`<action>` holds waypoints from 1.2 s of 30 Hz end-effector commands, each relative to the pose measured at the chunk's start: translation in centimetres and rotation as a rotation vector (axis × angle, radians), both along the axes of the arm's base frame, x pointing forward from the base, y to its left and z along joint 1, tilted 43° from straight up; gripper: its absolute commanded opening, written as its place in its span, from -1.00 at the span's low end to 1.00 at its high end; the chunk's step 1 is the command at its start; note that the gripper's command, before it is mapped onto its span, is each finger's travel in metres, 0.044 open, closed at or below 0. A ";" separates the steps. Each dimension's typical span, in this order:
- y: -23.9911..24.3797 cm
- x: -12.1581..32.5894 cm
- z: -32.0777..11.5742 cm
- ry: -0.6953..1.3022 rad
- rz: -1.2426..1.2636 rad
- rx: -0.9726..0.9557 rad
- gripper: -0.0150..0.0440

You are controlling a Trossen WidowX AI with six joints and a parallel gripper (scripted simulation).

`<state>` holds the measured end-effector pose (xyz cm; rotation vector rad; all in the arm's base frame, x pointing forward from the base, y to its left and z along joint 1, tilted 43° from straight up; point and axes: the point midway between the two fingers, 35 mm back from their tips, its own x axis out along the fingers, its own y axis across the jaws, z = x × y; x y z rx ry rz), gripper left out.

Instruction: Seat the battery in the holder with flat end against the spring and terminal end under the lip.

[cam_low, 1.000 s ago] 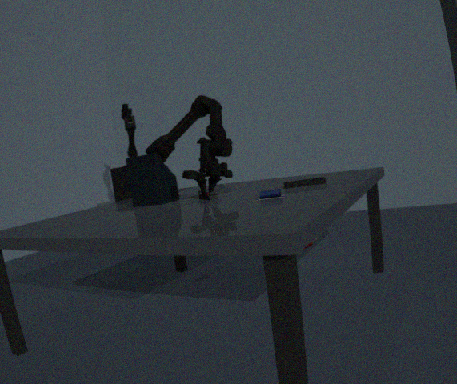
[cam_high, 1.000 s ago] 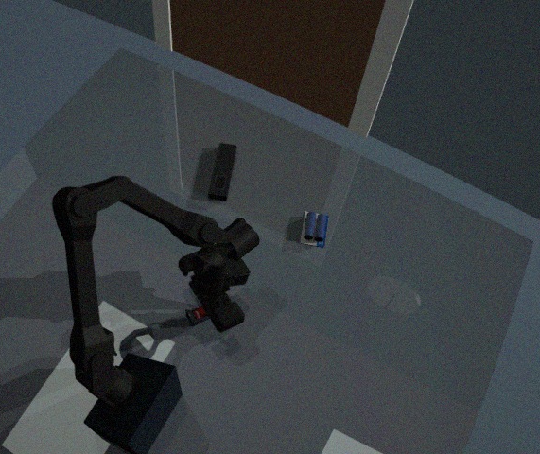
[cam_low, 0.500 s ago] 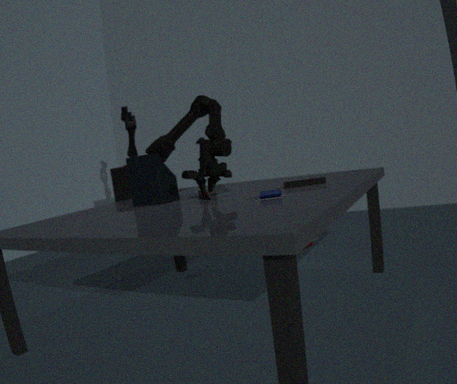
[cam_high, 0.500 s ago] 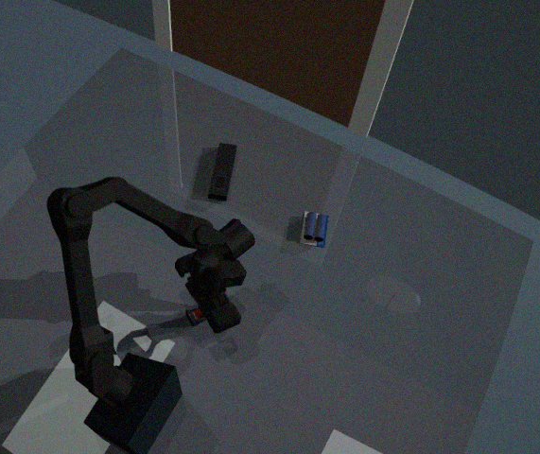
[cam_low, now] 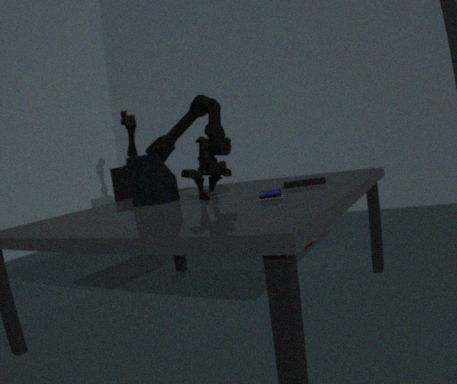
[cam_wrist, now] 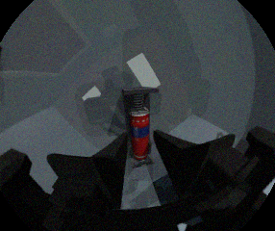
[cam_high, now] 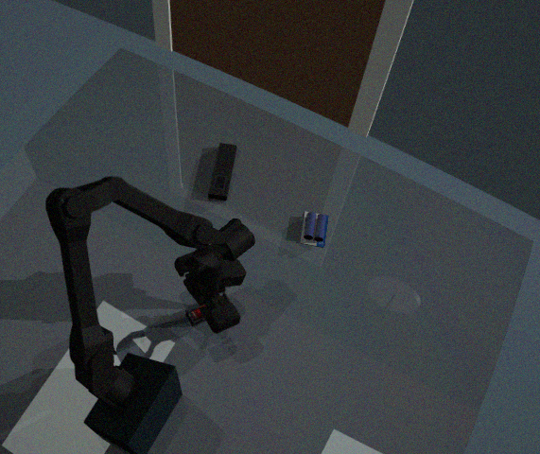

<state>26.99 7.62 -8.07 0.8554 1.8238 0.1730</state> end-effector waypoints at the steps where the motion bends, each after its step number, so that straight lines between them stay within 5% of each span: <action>1: -0.6 0.2 0.6 -0.008 0.005 -0.002 0.08; 5: -0.7 0.2 0.8 -0.008 0.006 -0.002 0.08; 15: -5.7 0.3 6.1 -0.009 0.006 -0.005 0.97; 36: -5.8 0.2 6.0 -0.009 0.006 -0.005 1.00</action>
